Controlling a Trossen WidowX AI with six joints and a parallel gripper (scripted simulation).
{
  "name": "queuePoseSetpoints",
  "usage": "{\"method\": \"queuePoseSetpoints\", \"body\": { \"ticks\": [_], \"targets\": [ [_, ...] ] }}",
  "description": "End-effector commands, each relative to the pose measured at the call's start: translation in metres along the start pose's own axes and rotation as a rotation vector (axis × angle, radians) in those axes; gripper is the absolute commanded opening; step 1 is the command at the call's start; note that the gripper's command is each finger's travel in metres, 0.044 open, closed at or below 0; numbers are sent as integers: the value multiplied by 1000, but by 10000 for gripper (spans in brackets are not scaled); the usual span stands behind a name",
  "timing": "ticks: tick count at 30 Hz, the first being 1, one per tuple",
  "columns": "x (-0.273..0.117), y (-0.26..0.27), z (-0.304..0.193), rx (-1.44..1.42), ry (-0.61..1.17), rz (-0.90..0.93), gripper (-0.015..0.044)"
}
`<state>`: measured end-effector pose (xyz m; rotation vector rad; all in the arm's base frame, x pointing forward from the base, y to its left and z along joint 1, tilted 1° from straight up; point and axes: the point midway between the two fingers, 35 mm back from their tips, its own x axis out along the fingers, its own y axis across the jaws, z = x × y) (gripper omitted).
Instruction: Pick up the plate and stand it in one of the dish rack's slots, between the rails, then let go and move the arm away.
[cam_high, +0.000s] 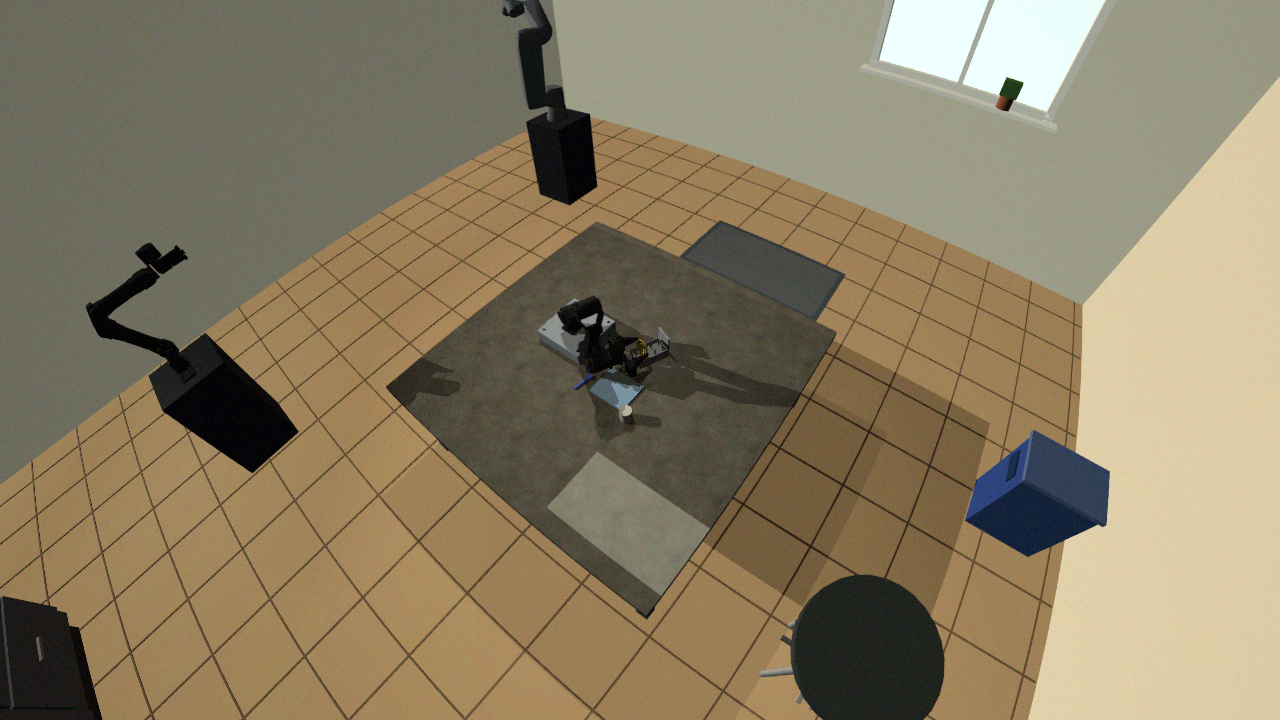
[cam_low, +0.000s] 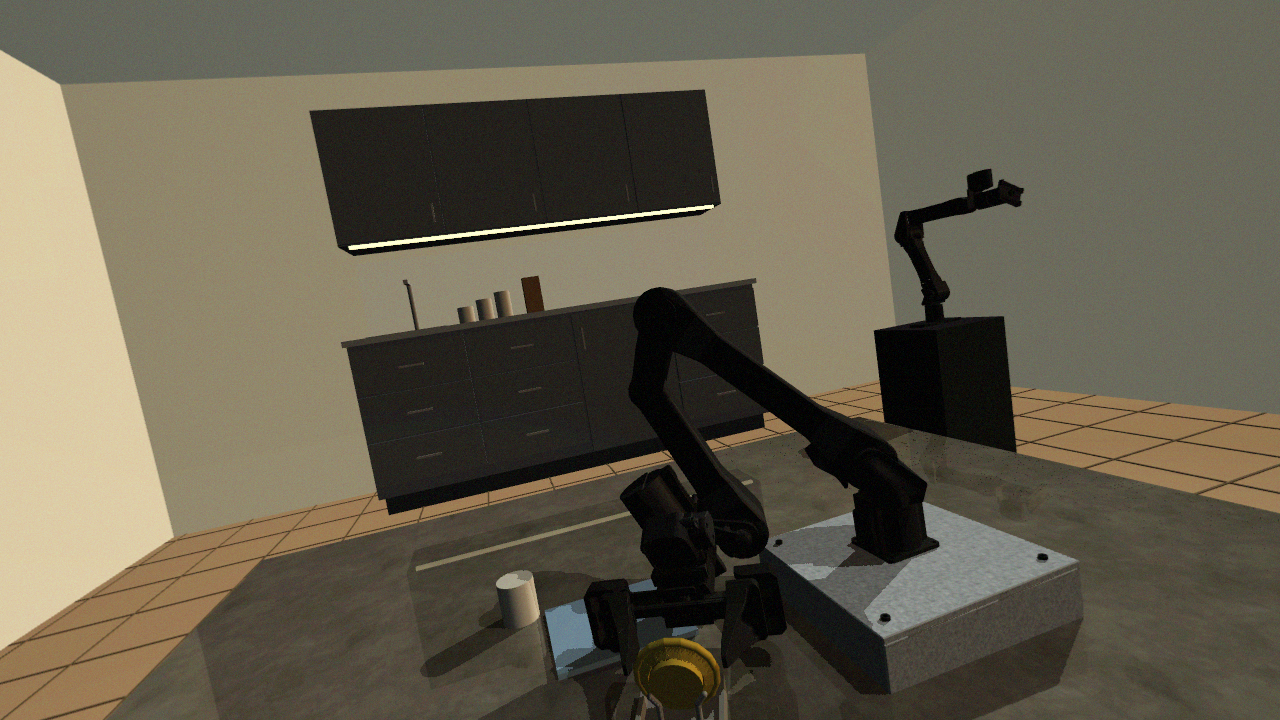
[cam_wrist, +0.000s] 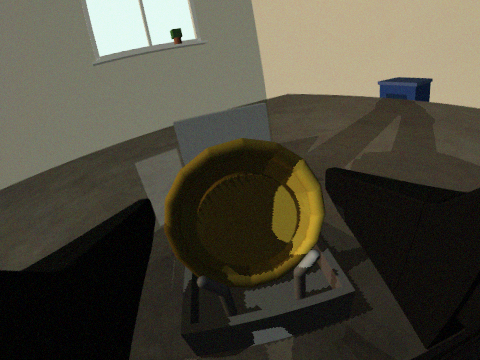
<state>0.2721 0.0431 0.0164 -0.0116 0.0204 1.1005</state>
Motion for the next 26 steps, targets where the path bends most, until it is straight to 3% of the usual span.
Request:
{"method": "queuePoseSetpoints", "body": {
  "ticks": [1,11,16,26],
  "targets": [
    [0,-4,22,-12,-7,5,400],
    [-2,-7,113,-48,-24,26,400],
    [-2,-11,116,-35,-24,13,400],
    [4,-73,123,170,11,-191,400]
  ]
}}
